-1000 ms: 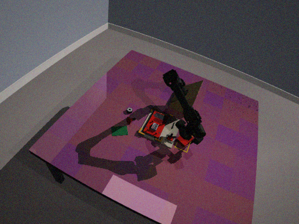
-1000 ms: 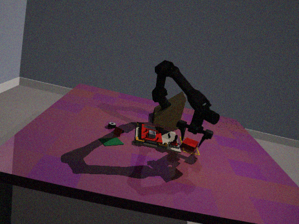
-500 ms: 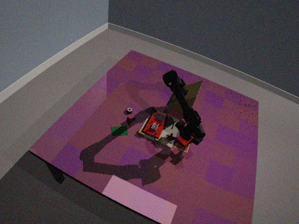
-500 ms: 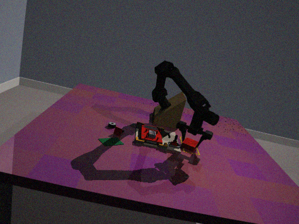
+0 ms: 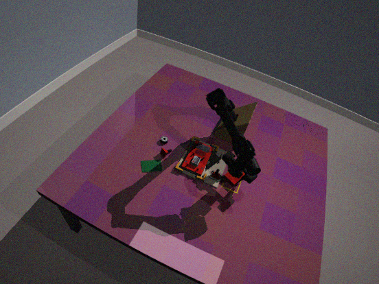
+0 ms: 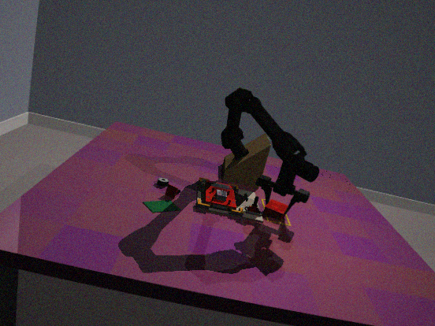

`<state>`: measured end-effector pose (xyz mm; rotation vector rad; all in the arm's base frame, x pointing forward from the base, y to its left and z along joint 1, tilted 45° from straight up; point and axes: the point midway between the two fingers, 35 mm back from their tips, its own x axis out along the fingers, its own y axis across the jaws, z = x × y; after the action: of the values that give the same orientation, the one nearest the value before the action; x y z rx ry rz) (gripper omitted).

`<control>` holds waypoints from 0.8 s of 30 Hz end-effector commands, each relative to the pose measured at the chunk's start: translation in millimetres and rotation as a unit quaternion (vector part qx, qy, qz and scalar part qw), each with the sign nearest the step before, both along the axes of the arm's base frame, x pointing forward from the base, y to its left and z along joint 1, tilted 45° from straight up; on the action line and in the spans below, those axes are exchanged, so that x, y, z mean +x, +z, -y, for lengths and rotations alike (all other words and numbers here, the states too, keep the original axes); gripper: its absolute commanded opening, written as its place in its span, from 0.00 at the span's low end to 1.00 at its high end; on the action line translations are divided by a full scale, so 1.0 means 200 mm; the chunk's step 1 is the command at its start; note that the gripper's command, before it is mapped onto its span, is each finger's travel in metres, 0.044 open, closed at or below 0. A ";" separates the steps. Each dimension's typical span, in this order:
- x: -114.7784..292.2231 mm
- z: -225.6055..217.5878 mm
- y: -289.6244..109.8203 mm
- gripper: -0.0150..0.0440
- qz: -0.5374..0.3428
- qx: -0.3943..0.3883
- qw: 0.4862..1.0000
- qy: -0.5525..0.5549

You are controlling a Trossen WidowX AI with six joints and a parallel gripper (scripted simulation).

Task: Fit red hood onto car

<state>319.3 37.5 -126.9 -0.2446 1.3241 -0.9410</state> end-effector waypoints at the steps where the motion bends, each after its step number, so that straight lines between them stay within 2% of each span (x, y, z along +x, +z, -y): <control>1: 0.00 -0.03 0.03 0.36 0.002 0.002 1.000 0.000; 4: 0.01 -0.07 0.06 0.25 0.002 0.002 1.000 0.000; 24: 0.02 -0.33 0.32 0.25 0.002 0.004 1.000 0.000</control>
<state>323.6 96.8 -68.4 -0.2428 1.3242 -0.9355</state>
